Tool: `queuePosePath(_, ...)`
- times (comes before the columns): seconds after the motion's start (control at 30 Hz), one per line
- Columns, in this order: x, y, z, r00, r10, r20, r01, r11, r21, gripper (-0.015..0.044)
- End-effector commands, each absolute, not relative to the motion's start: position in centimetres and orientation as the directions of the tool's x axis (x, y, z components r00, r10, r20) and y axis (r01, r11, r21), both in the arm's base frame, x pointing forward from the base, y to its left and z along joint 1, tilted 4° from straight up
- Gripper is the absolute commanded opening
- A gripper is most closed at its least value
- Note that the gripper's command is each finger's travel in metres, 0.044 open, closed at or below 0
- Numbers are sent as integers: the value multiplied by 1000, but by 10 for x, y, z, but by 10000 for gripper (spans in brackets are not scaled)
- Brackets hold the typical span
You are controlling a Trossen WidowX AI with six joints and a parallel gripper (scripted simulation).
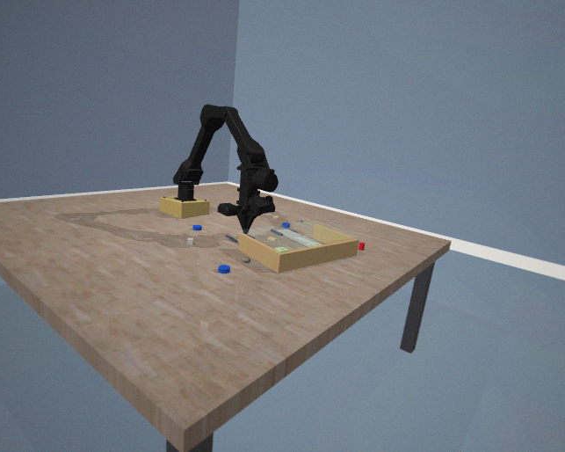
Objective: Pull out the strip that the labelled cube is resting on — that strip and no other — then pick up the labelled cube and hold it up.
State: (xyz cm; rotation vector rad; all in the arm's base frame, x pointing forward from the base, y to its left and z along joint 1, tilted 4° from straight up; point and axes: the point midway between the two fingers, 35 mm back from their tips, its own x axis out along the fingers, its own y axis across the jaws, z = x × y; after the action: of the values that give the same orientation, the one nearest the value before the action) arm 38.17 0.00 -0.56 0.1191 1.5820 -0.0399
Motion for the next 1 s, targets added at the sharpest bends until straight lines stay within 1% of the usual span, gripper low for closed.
queuePosePath(0.0, 379, 0, -16, -18, 48, -999, 106, 993, 46, 0)
queuePosePath(0.97, 376, 1, -25, -18, 48, -999, 106, 993, 46, 0)
